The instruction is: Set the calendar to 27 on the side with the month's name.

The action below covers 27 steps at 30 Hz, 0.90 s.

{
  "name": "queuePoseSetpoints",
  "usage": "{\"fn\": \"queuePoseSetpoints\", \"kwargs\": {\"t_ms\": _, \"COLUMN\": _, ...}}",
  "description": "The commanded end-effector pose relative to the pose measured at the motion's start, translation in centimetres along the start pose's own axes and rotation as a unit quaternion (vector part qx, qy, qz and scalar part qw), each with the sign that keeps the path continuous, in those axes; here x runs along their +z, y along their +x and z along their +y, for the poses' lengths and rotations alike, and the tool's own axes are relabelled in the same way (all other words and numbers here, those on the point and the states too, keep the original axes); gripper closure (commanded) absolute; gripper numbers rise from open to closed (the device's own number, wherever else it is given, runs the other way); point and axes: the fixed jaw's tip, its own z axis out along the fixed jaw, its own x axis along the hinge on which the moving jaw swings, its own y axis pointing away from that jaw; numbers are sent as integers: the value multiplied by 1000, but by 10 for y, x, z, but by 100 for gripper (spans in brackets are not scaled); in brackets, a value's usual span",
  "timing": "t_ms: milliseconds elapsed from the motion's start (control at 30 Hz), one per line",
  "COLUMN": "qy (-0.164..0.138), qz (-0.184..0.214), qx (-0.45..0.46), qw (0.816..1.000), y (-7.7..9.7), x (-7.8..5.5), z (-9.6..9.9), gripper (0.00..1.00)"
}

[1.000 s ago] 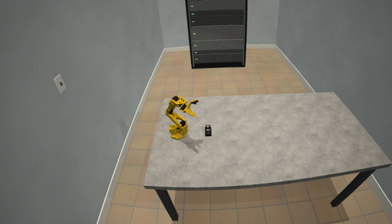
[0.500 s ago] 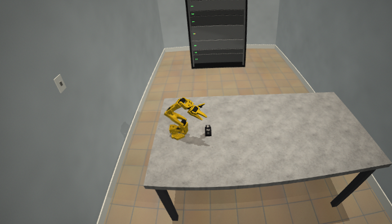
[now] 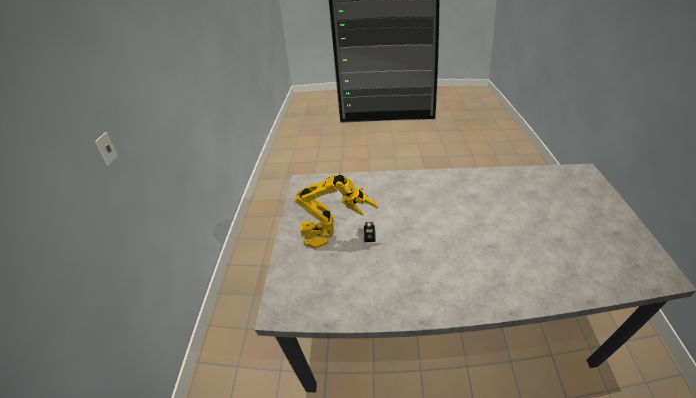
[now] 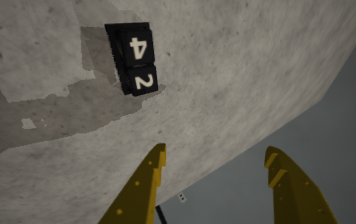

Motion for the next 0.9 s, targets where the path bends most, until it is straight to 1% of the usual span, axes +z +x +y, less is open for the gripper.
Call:
{"fn": "queuePoseSetpoints", "kwargs": {"t_ms": 0, "qy": 2, "qz": -6, "qx": -21, "qw": 1000, "y": -3, "x": -2, "z": -3, "gripper": 65}}
{"fn": "queuePoseSetpoints", "kwargs": {"t_ms": 267, "qy": 1, "qz": -6, "qx": -23, "qw": 1000, "y": -4, "x": -2, "z": -3, "gripper": 65}}
{"fn": "queuePoseSetpoints", "kwargs": {"t_ms": 400, "qy": -13, "qz": -7, "qx": -23, "qw": 1000, "y": -4, "x": 2, "z": -1, "gripper": 65}}
{"fn": "queuePoseSetpoints", "kwargs": {"t_ms": 533, "qy": -51, "qz": -8, "qx": -23, "qw": 998, "y": -4, "x": 11, "z": 3, "gripper": 65}}
{"fn": "queuePoseSetpoints", "kwargs": {"t_ms": 700, "qy": -123, "qz": -10, "qx": -23, "qw": 992, "y": -4, "x": 28, "z": 14, "gripper": 65}}
{"fn": "queuePoseSetpoints", "kwargs": {"t_ms": 767, "qy": -123, "qz": -10, "qx": -23, "qw": 992, "y": -4, "x": 28, "z": 14, "gripper": 65}}
{"fn": "queuePoseSetpoints", "kwargs": {"t_ms": 867, "qy": -168, "qz": -12, "qx": -23, "qw": 985, "y": -4, "x": 38, "z": 22, "gripper": 65}}
